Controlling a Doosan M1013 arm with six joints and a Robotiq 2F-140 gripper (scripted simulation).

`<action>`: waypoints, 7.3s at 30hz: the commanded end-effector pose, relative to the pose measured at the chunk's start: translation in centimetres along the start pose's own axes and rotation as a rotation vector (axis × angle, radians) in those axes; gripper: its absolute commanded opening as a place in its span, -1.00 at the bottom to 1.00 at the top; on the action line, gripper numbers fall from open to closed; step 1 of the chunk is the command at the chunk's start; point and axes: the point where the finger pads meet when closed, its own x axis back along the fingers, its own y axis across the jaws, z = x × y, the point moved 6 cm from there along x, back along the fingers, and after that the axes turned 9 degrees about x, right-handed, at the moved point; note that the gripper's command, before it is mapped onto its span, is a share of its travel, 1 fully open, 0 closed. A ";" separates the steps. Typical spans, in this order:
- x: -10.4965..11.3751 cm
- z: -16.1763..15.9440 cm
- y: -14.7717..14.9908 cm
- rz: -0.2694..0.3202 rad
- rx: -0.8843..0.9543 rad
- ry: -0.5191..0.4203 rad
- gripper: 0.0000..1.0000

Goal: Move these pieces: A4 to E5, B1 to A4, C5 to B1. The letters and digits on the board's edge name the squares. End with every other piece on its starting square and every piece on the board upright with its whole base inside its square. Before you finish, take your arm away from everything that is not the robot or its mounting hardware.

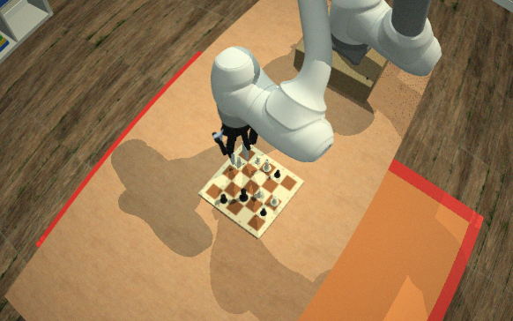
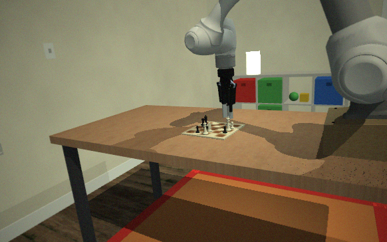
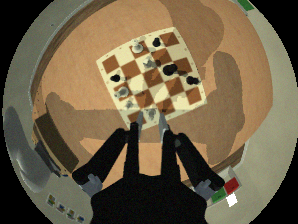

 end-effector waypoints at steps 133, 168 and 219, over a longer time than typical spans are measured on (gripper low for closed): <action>7.9 12.1 -8.4 0.000 0.479 0.000 -1.00; 1.9 12.8 -8.9 0.000 0.508 0.000 -1.00; -1.7 12.8 -8.9 0.000 0.508 0.000 -1.00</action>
